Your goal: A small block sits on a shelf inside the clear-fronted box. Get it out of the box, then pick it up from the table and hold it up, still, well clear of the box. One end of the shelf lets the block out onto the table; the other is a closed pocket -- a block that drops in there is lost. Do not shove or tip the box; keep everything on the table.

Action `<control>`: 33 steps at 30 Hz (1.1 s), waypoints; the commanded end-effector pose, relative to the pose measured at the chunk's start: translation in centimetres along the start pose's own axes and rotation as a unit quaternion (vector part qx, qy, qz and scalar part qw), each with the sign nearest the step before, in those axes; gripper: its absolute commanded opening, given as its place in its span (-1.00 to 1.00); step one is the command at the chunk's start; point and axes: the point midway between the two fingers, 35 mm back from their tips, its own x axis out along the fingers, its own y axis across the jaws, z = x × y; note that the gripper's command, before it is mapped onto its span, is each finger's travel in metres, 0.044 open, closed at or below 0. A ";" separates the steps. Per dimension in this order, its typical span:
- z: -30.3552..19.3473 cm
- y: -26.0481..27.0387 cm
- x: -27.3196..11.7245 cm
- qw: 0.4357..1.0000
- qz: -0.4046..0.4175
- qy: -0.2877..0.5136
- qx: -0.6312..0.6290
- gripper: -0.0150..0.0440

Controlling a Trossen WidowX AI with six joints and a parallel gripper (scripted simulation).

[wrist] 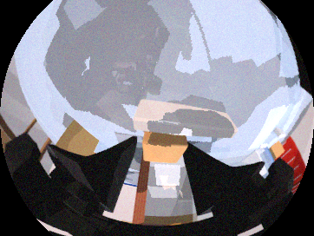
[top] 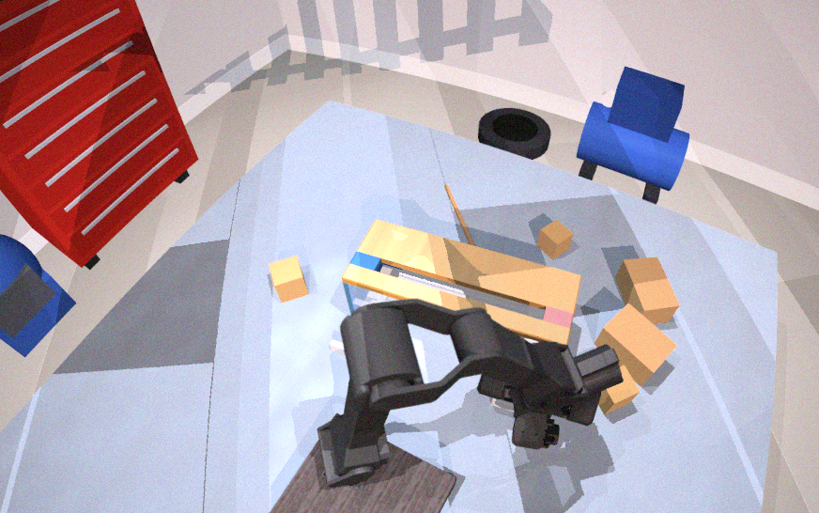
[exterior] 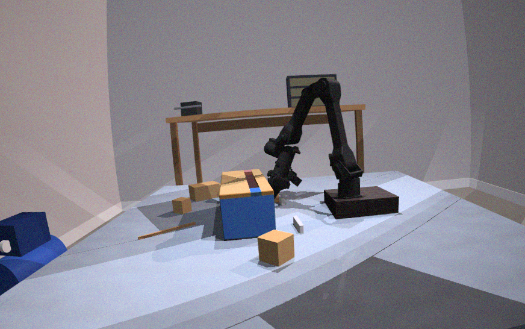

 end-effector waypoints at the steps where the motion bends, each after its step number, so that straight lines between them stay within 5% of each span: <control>1: 0.1 -0.1 0.2 1.000 -0.003 0.001 -0.001 0.12; 10: -0.4 0.0 -0.7 1.000 -0.003 0.001 -0.001 -0.49; 33: -4.2 -2.8 -9.2 0.994 0.052 -0.010 0.098 -0.49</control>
